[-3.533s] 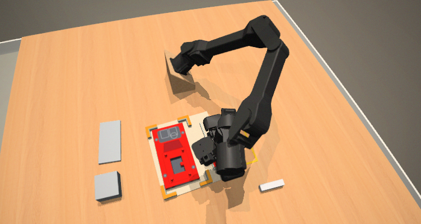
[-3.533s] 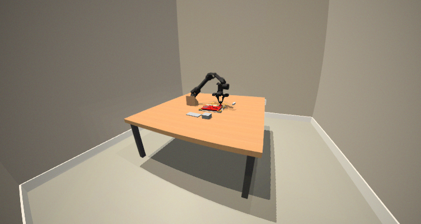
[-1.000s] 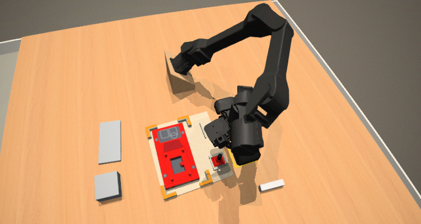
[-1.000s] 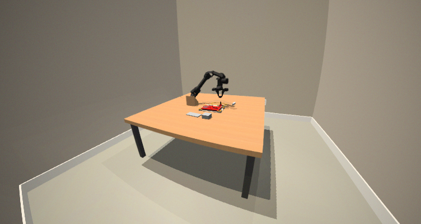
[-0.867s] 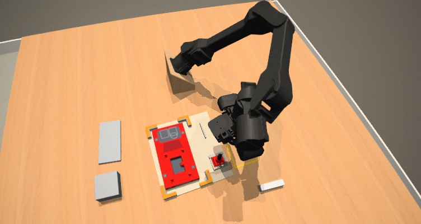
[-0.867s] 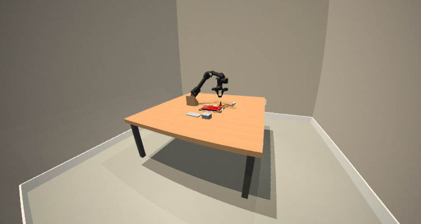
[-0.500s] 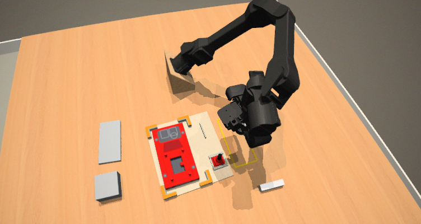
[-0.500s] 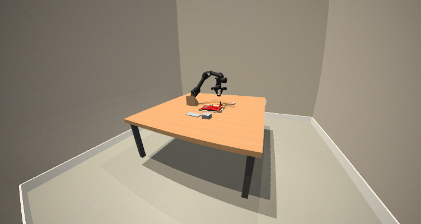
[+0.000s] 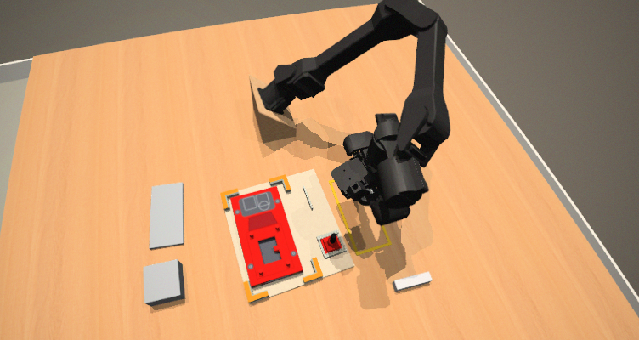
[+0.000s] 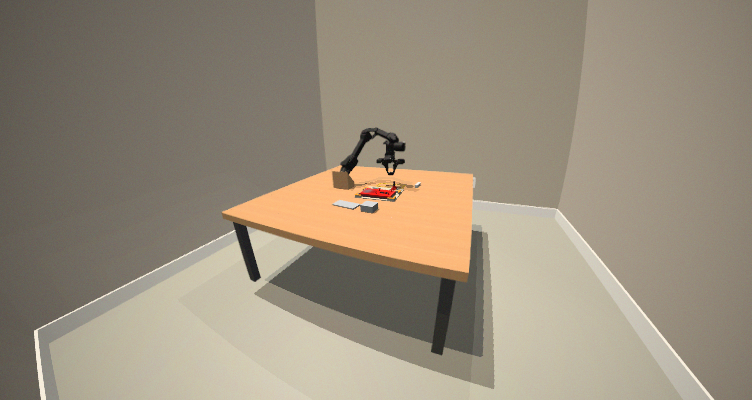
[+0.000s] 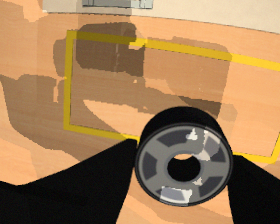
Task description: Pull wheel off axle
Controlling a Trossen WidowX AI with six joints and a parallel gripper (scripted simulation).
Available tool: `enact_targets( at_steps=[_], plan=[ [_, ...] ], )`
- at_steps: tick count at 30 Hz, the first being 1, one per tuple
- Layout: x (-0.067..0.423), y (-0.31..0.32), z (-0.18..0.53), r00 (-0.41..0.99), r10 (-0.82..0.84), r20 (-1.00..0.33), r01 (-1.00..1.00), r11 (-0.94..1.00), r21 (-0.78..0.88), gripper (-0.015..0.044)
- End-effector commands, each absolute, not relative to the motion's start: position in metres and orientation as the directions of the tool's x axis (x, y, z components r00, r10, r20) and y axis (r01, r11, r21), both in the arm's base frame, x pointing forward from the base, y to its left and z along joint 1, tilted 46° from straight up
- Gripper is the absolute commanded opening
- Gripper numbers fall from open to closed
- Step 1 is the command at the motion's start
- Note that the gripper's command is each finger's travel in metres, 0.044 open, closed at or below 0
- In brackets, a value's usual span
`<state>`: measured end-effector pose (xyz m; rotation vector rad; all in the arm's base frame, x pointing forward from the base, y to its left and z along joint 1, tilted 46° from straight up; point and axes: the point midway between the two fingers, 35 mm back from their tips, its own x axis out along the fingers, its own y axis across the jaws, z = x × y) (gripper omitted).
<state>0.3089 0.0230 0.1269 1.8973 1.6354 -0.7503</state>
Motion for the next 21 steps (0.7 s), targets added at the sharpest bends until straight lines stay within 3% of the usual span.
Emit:
enact_targets(
  at_steps=[1,18,21],
  plan=[
    [0.31,0.031,0.119,0.113,0.705,-0.7,0.991,-0.135,0.023,0.0],
    [0.316,0.083,0.07,0.114,0.709,-0.696,0.991,-0.135,0.024,0.0],
    [0.317,0.08,0.072,0.114,0.706,-0.699,0.991,-0.134,0.027,0.0079]
  ],
)
